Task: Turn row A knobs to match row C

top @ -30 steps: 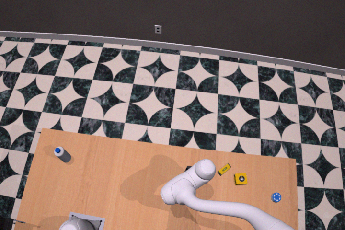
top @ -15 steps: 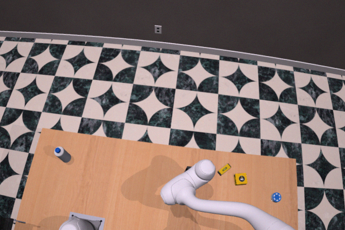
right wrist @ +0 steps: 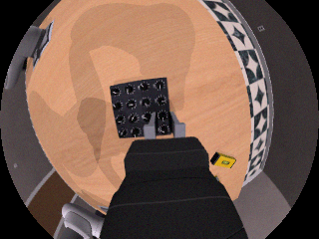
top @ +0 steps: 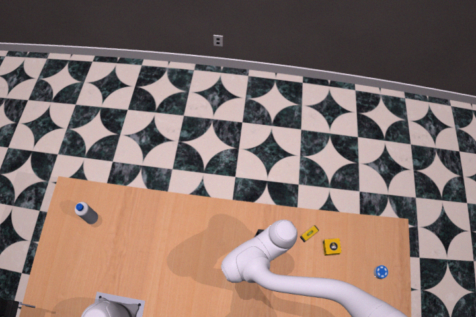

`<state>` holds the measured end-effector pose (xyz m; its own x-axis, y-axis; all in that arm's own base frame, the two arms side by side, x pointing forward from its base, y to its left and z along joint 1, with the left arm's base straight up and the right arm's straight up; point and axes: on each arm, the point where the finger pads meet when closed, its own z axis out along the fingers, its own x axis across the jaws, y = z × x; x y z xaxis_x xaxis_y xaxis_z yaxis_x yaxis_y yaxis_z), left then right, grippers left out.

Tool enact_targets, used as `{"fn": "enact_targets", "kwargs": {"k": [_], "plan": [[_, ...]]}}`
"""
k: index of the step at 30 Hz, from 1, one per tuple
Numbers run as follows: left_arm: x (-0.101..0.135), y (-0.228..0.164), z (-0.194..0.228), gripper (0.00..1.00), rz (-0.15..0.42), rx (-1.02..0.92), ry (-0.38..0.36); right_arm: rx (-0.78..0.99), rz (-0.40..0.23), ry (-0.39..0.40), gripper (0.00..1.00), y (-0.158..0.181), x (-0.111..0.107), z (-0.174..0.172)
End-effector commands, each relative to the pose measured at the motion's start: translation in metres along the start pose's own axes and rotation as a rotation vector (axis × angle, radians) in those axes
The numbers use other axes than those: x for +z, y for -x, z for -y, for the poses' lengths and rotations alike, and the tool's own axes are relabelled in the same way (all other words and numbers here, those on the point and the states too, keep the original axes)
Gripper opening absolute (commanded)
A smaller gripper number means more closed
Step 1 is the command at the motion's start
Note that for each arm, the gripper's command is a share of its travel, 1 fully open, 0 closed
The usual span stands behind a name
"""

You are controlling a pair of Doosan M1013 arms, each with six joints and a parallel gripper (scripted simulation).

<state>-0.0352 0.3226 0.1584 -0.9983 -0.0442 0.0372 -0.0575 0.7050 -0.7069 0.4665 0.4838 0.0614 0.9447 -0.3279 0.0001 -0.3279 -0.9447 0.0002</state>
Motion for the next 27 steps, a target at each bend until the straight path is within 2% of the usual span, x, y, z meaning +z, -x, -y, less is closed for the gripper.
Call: {"fn": "enact_targets", "kwargs": {"k": [1, 13, 27], "plan": [[0.000, 0.000, 0.000, 1.00, 0.000, 0.000, 0.001, 0.000, 0.000, -0.002, 0.46, 0.000, -0.001, 0.000], [0.000, 0.000, 0.000, 1.00, 0.000, 0.000, 0.001, 0.000, 0.000, -0.002, 0.46, 0.000, 0.010, 0.000], [0.000, 0.000, 0.000, 1.00, 0.000, 0.000, 0.001, 0.000, 0.000, -0.002, 0.46, 0.000, 0.013, 0.000]]}}
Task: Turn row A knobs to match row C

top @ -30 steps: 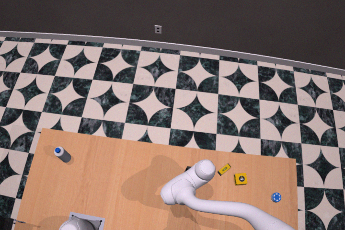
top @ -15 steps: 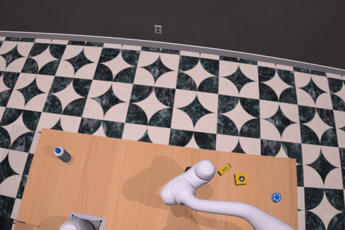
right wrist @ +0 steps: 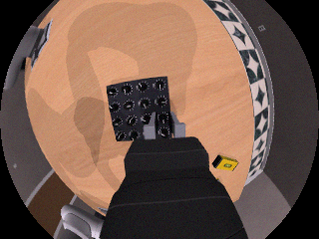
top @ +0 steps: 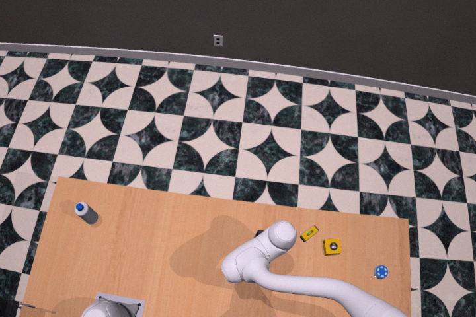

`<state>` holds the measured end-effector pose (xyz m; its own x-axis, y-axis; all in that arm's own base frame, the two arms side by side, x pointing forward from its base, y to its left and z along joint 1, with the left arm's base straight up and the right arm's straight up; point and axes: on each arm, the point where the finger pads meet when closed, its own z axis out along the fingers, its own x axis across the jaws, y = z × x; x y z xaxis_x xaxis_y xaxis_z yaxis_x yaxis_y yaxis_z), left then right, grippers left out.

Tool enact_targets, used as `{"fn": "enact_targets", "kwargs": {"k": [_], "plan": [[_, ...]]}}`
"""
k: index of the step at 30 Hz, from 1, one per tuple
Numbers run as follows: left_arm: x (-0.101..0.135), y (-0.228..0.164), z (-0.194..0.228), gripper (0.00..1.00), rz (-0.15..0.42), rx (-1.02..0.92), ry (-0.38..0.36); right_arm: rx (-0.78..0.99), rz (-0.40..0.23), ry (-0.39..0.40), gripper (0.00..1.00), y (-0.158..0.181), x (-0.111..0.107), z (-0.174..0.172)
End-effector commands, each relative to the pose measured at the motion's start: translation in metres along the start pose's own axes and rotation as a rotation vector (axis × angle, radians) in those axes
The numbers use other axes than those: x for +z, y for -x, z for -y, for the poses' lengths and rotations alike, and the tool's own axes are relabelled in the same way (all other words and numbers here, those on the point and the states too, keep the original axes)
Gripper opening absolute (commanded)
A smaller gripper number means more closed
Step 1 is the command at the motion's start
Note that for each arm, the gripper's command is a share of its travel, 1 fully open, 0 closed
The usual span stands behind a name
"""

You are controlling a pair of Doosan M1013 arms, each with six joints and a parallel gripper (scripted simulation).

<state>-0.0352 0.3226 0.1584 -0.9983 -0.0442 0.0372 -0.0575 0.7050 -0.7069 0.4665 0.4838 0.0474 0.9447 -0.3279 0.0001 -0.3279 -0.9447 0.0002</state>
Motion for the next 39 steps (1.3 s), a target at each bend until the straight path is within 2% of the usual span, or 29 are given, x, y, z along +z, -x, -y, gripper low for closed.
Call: {"fn": "enact_targets", "kwargs": {"k": [1, 7, 8, 39], "plan": [[-0.0005, -0.0001, 0.0001, 1.00, 0.000, 0.000, 0.001, 0.000, 0.000, -0.001, 0.46, -0.0002, -0.0009, 0.0005], [-0.0005, -0.0001, 0.0001, 1.00, 0.000, 0.000, 0.001, 0.000, 0.000, -0.001, 0.46, -0.0002, -0.0009, 0.0005], [-0.0005, -0.0001, 0.0001, 1.00, 0.000, 0.000, 0.001, 0.000, 0.000, -0.001, 0.30, -0.0002, -0.0009, 0.0005], [-0.0005, -0.0001, 0.0001, 1.00, 0.000, 0.000, 0.001, -0.035, 0.000, -0.001, 0.30, -0.0002, -0.0009, 0.0005]]}}
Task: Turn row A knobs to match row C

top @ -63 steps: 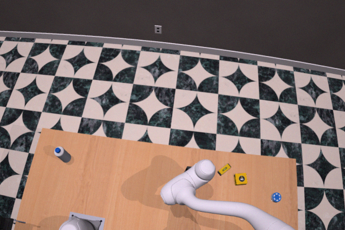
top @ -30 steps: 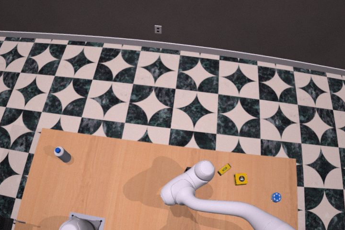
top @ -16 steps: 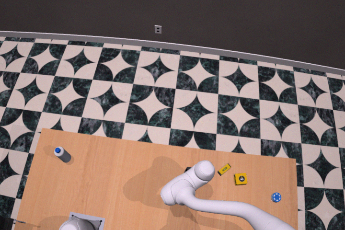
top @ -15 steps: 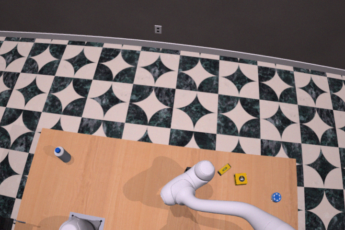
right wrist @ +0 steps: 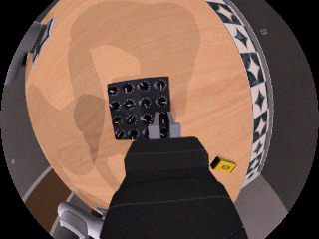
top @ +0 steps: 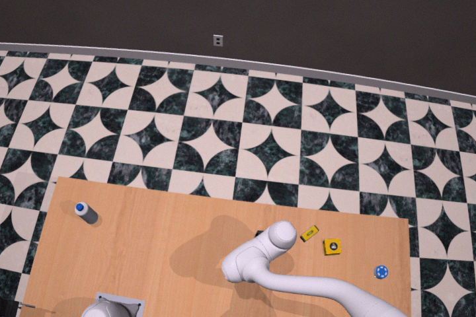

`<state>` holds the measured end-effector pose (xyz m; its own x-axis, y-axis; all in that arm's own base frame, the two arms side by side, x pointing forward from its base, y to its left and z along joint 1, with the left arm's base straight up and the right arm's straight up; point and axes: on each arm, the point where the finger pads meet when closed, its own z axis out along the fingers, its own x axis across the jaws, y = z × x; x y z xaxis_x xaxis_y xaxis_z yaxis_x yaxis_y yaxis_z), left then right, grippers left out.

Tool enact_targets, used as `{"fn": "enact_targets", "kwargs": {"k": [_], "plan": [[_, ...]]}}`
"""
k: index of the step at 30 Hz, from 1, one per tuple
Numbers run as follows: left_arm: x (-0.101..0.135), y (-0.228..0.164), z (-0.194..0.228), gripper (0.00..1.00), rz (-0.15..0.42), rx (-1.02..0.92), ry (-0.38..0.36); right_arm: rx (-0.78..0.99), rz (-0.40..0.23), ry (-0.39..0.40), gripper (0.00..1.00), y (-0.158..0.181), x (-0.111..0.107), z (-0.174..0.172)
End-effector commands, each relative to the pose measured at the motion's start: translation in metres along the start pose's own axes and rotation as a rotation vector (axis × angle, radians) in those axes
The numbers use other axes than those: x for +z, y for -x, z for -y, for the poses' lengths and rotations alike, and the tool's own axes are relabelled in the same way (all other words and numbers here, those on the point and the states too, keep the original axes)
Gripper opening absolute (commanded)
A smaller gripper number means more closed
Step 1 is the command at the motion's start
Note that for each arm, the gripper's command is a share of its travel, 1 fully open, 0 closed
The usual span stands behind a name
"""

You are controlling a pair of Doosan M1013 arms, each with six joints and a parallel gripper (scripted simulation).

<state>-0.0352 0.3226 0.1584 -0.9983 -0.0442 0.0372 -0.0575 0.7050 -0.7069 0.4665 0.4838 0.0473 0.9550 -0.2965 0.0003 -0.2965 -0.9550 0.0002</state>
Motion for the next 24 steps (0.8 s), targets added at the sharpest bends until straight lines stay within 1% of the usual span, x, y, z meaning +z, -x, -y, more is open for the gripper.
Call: {"fn": "enact_targets", "kwargs": {"k": [1, 15, 17, 24], "plan": [[-0.0005, -0.0001, 0.0001, 1.00, 0.000, 0.000, 0.001, -0.008, 0.000, -0.001, 0.30, -0.0002, -0.0010, 0.0005], [-0.0005, -0.0001, 0.0001, 1.00, 0.000, 0.000, 0.001, -0.170, 0.000, -0.001, 0.30, -0.0002, -0.0010, 0.0005], [-0.0005, -0.0001, 0.0001, 1.00, 0.000, 0.000, 0.001, -0.170, 0.000, -0.001, 0.30, -0.0002, -0.0010, 0.0005], [-0.0005, -0.0001, 0.0001, 1.00, 0.000, 0.000, 0.001, -0.300, 0.000, -0.001, 0.30, -0.0002, -0.0010, 0.0005]]}}
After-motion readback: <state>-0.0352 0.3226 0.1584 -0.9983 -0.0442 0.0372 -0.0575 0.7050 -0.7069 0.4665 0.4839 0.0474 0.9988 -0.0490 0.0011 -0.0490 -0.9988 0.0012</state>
